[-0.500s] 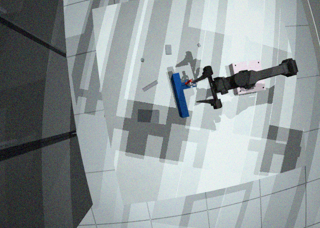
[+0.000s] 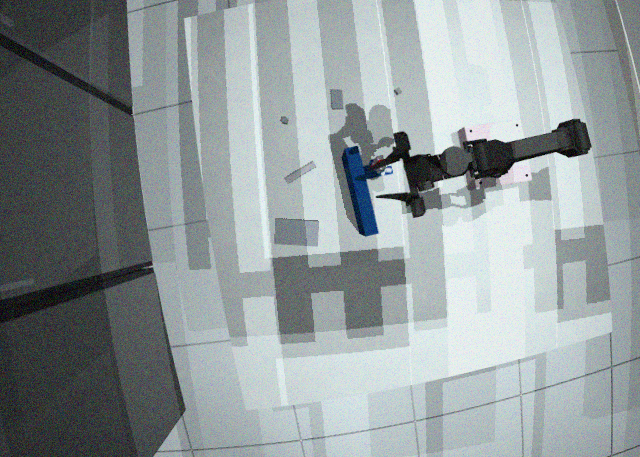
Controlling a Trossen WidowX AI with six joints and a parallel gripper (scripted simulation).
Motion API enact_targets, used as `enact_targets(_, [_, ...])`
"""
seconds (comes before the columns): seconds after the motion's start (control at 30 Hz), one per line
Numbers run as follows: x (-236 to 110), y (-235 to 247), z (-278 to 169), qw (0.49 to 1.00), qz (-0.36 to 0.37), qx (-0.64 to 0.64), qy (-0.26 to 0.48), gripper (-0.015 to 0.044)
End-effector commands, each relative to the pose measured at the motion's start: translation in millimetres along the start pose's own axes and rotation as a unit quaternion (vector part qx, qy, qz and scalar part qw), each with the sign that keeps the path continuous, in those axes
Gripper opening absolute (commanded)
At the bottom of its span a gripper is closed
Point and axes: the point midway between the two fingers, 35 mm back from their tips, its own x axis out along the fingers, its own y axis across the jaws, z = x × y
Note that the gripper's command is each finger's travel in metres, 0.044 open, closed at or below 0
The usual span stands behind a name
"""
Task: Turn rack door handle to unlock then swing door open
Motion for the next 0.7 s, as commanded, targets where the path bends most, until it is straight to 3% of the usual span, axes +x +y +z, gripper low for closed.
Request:
enact_targets(0.0, [11,-5,-11,0.998,-0.006,-0.006,0.055,0.0292])
enact_targets(0.67, [33,-32,-66,0.948,-0.018,-0.014,0.317,0.0292])
